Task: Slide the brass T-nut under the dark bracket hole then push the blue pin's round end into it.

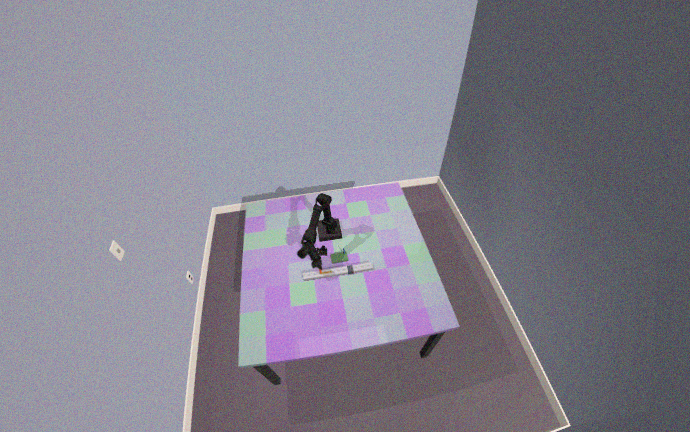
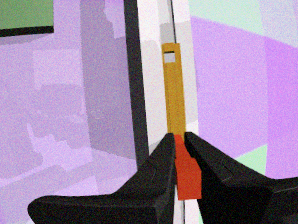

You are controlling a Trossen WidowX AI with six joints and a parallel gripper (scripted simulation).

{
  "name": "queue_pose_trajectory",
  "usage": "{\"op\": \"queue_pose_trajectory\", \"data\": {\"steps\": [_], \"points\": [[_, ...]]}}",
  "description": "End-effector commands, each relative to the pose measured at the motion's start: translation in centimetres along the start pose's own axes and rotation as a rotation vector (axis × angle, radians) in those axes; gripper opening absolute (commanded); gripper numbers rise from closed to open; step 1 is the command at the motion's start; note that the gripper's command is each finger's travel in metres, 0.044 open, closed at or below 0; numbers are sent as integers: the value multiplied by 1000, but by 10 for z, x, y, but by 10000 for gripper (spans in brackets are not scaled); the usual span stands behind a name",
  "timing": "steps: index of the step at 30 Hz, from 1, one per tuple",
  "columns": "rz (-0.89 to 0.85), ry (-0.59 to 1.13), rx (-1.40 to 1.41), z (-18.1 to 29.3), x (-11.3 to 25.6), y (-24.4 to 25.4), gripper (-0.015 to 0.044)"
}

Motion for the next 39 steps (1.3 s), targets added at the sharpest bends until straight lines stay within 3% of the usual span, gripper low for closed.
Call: {"op": "queue_pose_trajectory", "data": {"steps": [1, 39], "points": [[-8, 3, -8, 1, 0, -1, -150], [-90, 5, -32, 0, -1, -9, -150]]}}
Point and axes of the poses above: the point midway between the two fingers, 35 mm back from their tips, its own x axis back along the fingers, its own y axis across the jaws, z = x × y, the point moved 5 cm from there along x, back along the fingers, and after that the axes turned 5 degrees about -x, right-handed, at the moved point
